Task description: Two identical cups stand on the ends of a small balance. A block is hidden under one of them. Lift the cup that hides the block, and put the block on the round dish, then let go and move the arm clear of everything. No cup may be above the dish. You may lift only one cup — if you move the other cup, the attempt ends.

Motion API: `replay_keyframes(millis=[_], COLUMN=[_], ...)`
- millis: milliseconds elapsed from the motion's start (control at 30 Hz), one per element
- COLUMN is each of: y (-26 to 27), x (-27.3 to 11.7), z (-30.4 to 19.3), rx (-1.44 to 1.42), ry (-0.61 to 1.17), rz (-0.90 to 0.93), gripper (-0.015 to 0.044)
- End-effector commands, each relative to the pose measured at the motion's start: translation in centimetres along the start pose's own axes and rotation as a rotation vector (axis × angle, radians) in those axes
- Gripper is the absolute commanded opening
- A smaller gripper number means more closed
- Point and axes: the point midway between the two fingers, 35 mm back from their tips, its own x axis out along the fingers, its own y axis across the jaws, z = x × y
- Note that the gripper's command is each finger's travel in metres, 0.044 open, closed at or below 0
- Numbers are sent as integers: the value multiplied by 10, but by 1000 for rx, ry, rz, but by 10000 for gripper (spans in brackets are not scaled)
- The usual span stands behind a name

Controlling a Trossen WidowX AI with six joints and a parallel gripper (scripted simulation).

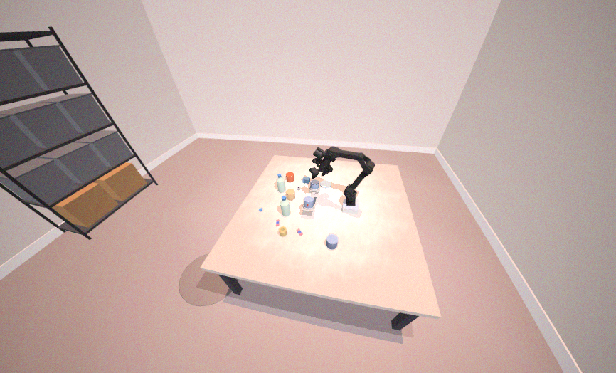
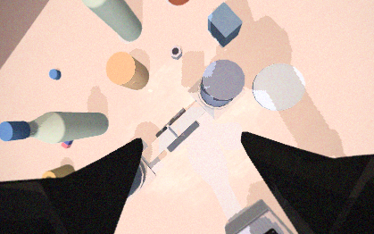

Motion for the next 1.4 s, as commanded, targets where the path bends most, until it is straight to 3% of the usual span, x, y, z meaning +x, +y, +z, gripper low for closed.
replay_keyframes(millis=[0,767,1367], y=[-4,-45,-50], x=[10,89,107], z=[14,59,54], rx=[134,792,810], ry=[33,216,221], rz=[-45,-345,-355], gripper=[440,440,440])
